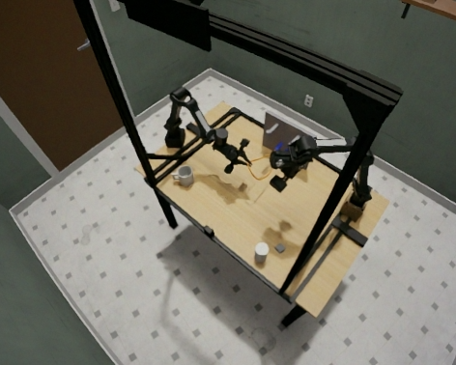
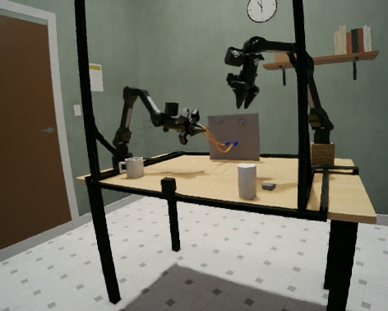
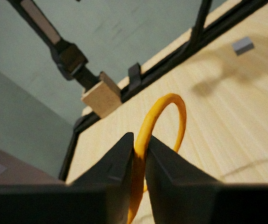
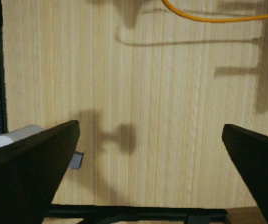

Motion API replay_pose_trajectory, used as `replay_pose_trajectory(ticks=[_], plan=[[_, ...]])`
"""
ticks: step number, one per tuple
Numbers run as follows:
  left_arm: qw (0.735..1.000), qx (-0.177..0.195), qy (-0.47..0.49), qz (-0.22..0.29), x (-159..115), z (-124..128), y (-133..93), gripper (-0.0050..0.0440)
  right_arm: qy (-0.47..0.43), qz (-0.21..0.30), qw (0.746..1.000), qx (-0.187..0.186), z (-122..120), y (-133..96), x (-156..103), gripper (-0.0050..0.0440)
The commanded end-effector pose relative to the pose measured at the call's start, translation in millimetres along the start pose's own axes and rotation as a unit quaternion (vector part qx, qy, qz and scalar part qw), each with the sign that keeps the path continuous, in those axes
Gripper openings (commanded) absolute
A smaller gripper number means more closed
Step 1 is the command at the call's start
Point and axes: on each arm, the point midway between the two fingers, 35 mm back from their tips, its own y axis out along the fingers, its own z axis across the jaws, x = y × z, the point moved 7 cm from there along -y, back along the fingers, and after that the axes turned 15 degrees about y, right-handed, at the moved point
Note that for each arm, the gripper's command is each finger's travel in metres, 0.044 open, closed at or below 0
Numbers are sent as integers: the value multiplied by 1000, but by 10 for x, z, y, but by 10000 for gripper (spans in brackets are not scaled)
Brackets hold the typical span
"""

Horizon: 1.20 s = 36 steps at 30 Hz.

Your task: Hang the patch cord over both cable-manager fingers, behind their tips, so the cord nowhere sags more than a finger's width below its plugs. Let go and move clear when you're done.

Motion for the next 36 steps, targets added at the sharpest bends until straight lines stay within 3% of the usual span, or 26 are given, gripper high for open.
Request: replay_pose_trajectory(ticks=[1, 36], plan=[[1000, 10, -2, -7, 57, 89, -8, 25, 3, -5, 1000, 13, -25, -96, -11, 440], [1000, 9, -5, -4, 45, 86, 33, 25, 3, -5, 1000, 13, -25, -96, -11, 440]])
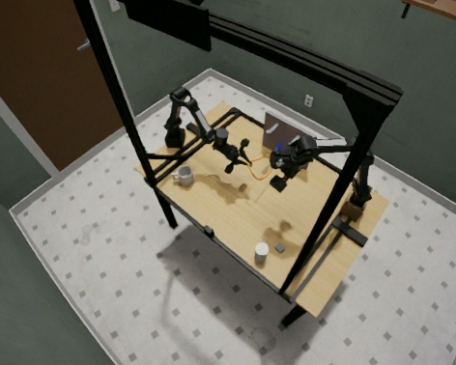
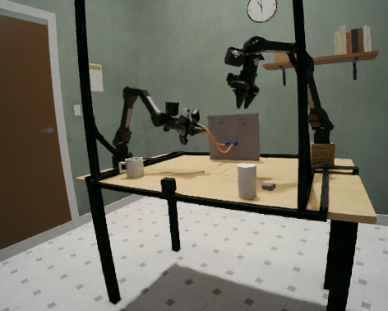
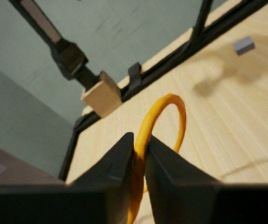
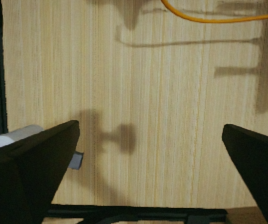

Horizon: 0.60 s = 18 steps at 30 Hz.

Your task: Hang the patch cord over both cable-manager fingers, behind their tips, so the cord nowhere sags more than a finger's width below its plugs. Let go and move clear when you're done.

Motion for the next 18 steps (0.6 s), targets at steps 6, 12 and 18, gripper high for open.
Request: replay_pose_trajectory(ticks=[6, 12, 18], plan=[[1000, 10, -5, -5, 49, 87, 27, 25, 3, -5, 1000, 13, -24, -95, -10, 440], [1000, 11, -7, -4, 51, 96, 32, 25, 3, -5, 1000, 13, -24, -95, -10, 440], [1000, 10, -8, -3, 47, 97, 39, 25, 3, -5, 1000, 13, -24, -95, -10, 440]])
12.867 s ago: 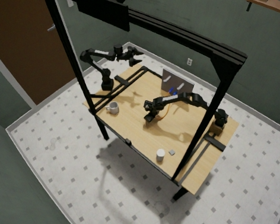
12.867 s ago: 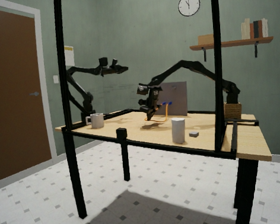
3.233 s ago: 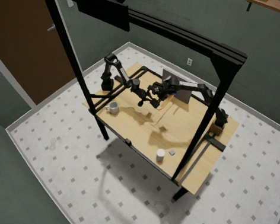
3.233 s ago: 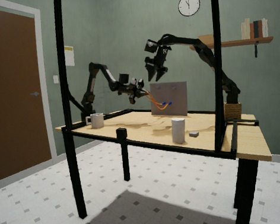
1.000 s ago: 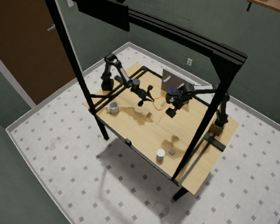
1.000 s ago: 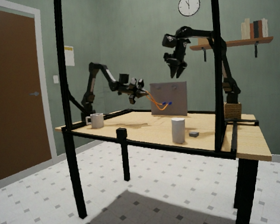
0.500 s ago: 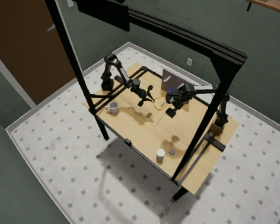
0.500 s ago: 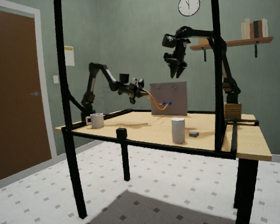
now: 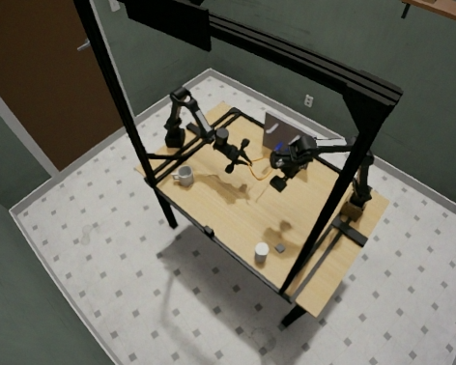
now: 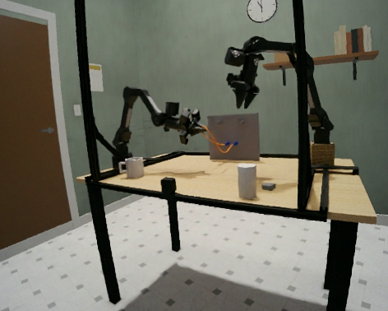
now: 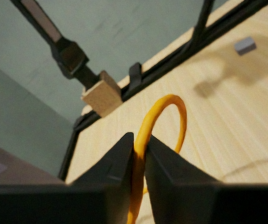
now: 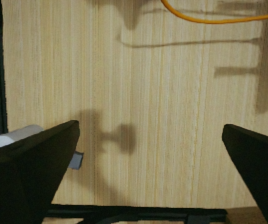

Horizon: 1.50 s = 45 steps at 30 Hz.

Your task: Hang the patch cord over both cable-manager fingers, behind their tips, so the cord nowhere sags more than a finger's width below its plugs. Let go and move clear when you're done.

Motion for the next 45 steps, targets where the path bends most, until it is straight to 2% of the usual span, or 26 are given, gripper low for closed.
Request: replay_pose_trajectory(ticks=[1, 45], plan=[[1000, 10, -5, -5, 49, 86, 26, 25, 3, -5, 1000, 13, -24, -95, -10, 440], [1000, 10, -24, 7, 28, 156, 99, 25, 3, -5, 1000, 13, -24, -95, -10, 440]])
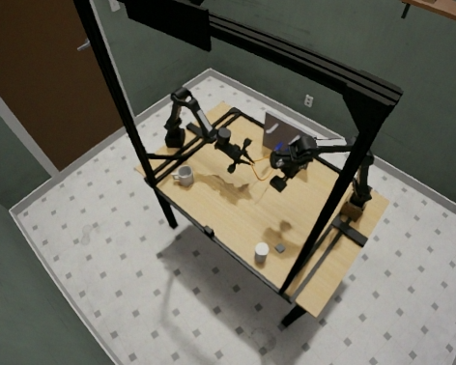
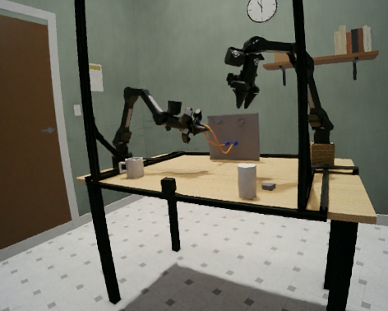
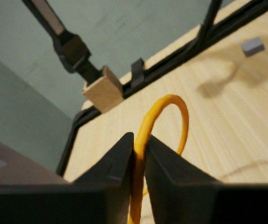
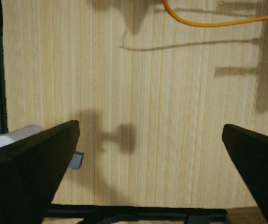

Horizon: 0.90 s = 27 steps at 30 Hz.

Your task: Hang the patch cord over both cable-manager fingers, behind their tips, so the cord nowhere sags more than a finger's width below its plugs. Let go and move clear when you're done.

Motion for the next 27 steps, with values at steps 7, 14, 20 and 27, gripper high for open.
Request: replay_pose_trajectory(ticks=[7, 14, 20, 27], plan=[[1000, 10, -9, -2, 43, 104, 41, 25, 3, -5, 1000, 13, -24, -95, -10, 440], [1000, 10, -15, 1, 40, 123, 61, 25, 3, -5, 1000, 13, -24, -95, -10, 440], [1000, 11, -18, 2, 46, 142, 68, 25, 3, -5, 1000, 13, -24, -95, -10, 440], [1000, 10, -25, 7, 32, 162, 94, 25, 3, -5, 1000, 13, -24, -95, -10, 440]])
